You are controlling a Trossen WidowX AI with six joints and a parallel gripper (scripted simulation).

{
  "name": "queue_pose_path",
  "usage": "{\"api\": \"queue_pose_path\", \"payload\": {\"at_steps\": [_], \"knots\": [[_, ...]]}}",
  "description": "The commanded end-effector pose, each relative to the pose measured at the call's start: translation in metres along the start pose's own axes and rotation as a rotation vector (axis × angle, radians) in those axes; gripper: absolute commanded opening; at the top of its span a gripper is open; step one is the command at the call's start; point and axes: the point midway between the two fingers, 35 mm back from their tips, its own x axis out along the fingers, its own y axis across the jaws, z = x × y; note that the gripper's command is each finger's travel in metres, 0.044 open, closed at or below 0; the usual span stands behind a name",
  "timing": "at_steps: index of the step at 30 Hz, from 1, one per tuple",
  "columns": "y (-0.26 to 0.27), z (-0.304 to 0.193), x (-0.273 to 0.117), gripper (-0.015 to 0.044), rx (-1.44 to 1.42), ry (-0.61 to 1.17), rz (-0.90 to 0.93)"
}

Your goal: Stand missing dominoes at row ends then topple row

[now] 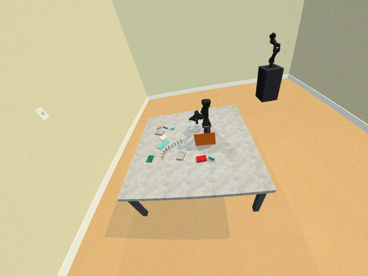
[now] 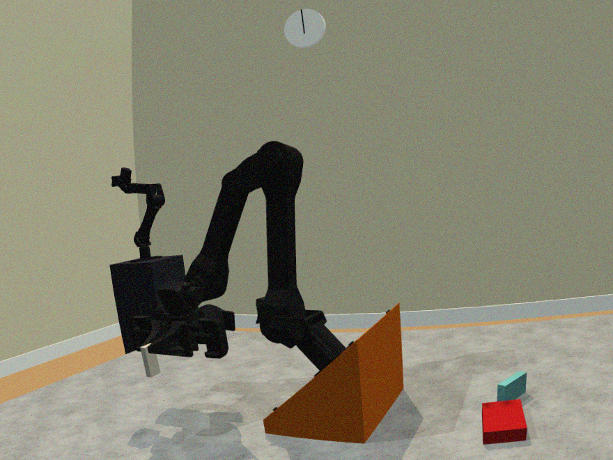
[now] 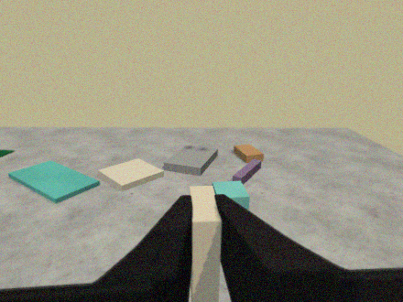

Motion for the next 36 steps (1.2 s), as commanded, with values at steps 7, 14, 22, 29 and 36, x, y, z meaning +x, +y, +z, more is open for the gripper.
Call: {"api": "queue_pose_path", "payload": {"at_steps": [7,14,22,29,36], "knots": [[-0.003,-0.023,0.002,0.0028,0.001,-0.005,0.001],[-0.004,-0.040,0.003,0.0028,0.002,-0.004,0.001],[-0.003,-0.059,0.004,0.0028,0.003,-0.003,0.001],[0.000,-0.075,0.005,0.0028,0.004,-0.002,0.001],[0.005,-0.091,0.006,0.0028,0.006,-0.001,0.001]]}}
